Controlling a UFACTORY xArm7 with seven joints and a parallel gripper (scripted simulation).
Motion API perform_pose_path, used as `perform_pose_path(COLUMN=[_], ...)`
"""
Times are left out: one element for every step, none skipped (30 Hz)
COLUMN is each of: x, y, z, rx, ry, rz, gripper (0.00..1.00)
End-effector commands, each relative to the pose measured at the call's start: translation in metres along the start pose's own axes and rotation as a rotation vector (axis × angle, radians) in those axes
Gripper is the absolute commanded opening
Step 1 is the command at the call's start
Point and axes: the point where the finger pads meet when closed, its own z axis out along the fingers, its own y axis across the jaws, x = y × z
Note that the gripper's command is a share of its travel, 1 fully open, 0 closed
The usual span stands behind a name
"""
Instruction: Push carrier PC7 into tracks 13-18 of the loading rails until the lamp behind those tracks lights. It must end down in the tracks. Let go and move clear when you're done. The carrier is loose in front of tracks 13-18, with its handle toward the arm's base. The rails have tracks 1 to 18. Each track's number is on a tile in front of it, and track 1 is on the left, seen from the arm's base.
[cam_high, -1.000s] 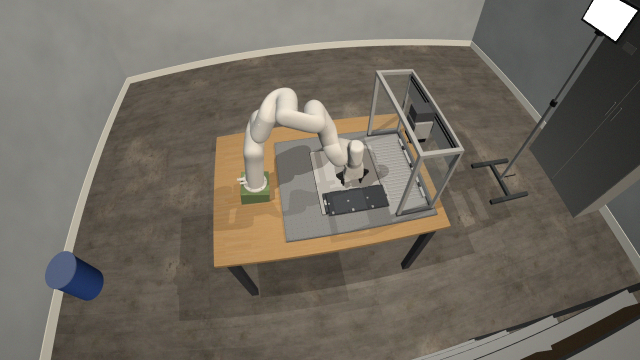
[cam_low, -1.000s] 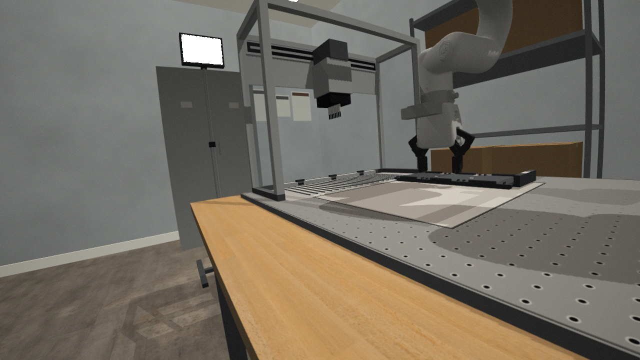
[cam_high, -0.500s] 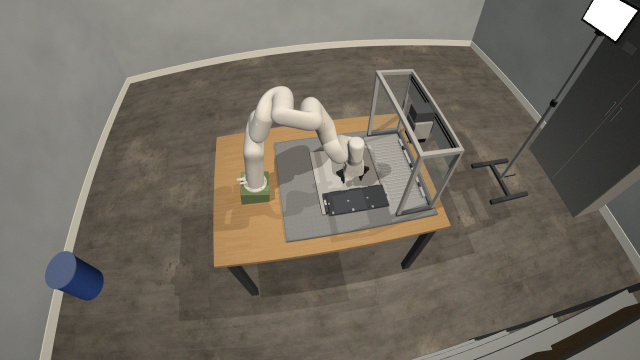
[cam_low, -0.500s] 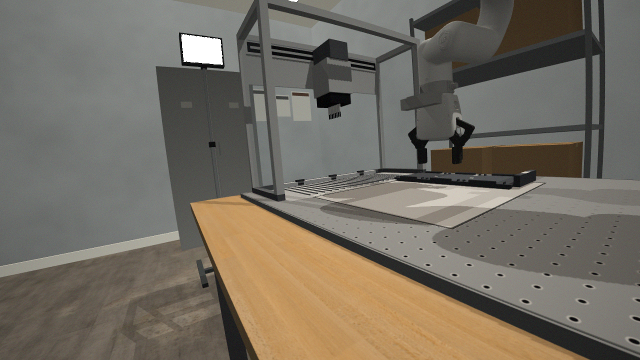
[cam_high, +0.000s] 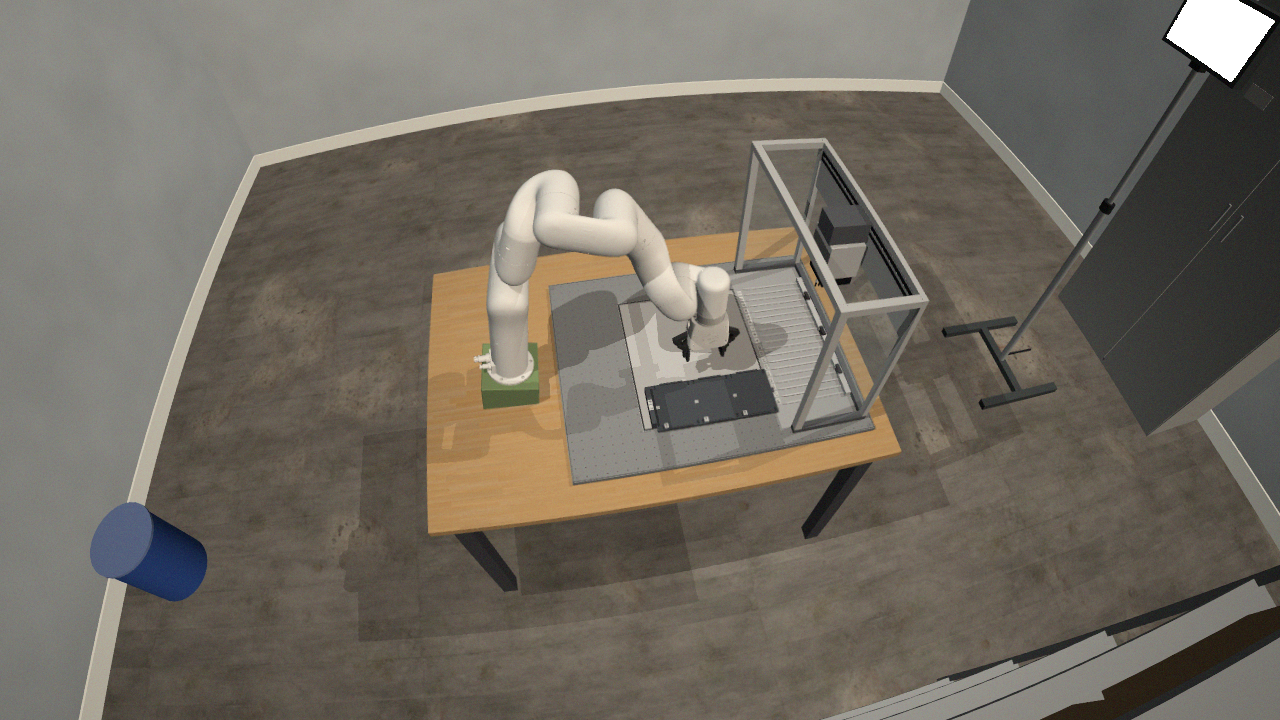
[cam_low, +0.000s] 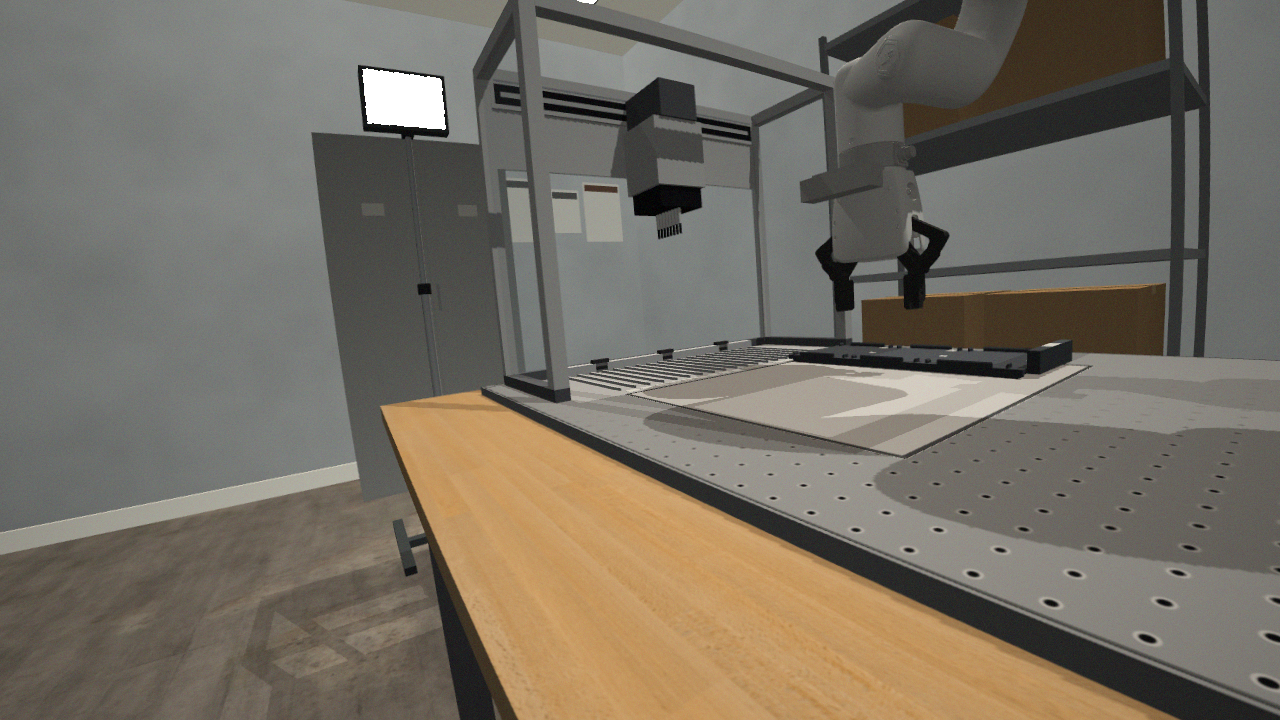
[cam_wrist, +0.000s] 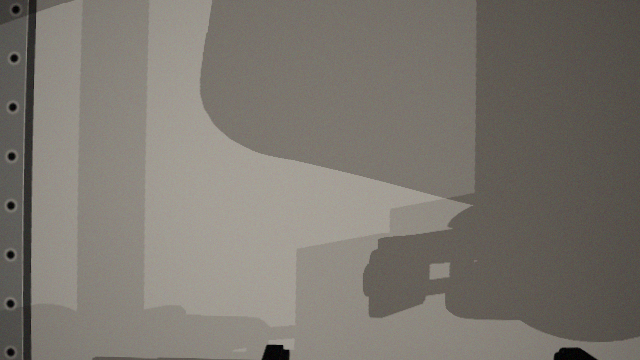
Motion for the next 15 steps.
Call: perform_pose_path(x=[0.000, 0.000, 0.000, 0.000, 0.000, 0.000, 0.000, 0.000, 0.000, 0.000, 0.000, 0.000, 0.000, 0.000, 0.000], y=[0.002, 0.002, 0.002, 0.002, 0.002, 0.002, 0.002, 0.002, 0.002, 0.002, 0.002, 0.002, 0.002, 0.002, 0.002], z=[-0.009, -0.011, -0.013, -0.014, -0.016, -0.018, -0.020, -0.021, -0.023, -0.023, -0.023, -0.025, -0.026, -0.028, -0.030], rx=[-0.005, -0.005, -0.005, -0.005, -0.005, -0.005, -0.005, -0.005, -0.005, -0.005, -0.005, -0.005, -0.005, -0.005, -0.005], ry=[-0.001, -0.001, -0.001, -0.001, -0.001, -0.001, -0.001, -0.001, -0.001, -0.001, -0.001, -0.001, -0.001, -0.001, -0.001], rz=[0.000, 0.000, 0.000, 0.000, 0.000, 0.000, 0.000, 0.000, 0.000, 0.000, 0.000, 0.000, 0.000, 0.000, 0.000], gripper=[1.00, 1.00, 1.00, 1.00, 1.00, 1.00, 1.00, 1.00, 1.00, 1.00, 1.00, 1.00, 1.00, 1.00, 1.00])
